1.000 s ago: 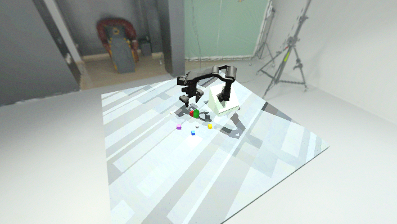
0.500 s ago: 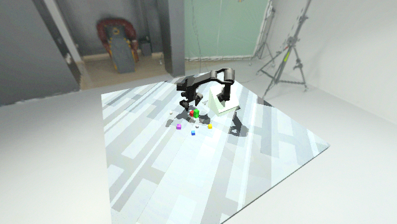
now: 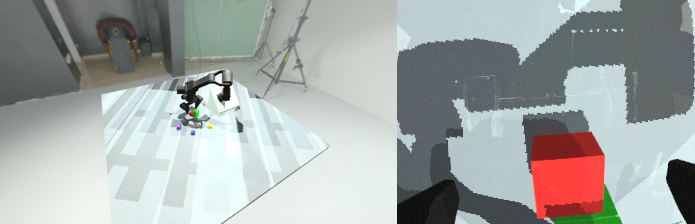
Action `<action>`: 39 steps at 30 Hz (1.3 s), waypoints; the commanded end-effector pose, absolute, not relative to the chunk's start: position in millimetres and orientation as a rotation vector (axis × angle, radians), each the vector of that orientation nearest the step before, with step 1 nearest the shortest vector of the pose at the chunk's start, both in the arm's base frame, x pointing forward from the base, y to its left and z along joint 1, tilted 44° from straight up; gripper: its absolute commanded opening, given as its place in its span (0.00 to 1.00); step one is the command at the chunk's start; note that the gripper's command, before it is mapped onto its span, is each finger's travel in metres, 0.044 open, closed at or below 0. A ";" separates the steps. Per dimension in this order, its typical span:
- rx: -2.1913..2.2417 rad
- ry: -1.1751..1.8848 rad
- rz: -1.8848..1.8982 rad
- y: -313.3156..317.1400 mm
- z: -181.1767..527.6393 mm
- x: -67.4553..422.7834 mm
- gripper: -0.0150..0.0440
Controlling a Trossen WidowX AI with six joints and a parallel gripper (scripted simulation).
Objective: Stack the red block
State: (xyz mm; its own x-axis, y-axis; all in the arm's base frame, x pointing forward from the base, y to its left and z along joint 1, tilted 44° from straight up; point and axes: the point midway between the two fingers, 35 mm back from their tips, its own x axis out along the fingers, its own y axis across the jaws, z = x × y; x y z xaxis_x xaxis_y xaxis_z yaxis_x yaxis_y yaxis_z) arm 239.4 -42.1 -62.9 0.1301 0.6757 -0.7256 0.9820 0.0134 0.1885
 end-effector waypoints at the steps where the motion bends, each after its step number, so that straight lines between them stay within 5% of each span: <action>1: 1.739 1.622 -0.576 -35.1 -68.5 238.4 1.00; 32: 1.740 1.623 -0.574 -19.2 -84.3 240.6 1.00; 39: 1.740 1.623 -0.574 -19.2 -84.3 240.6 0.69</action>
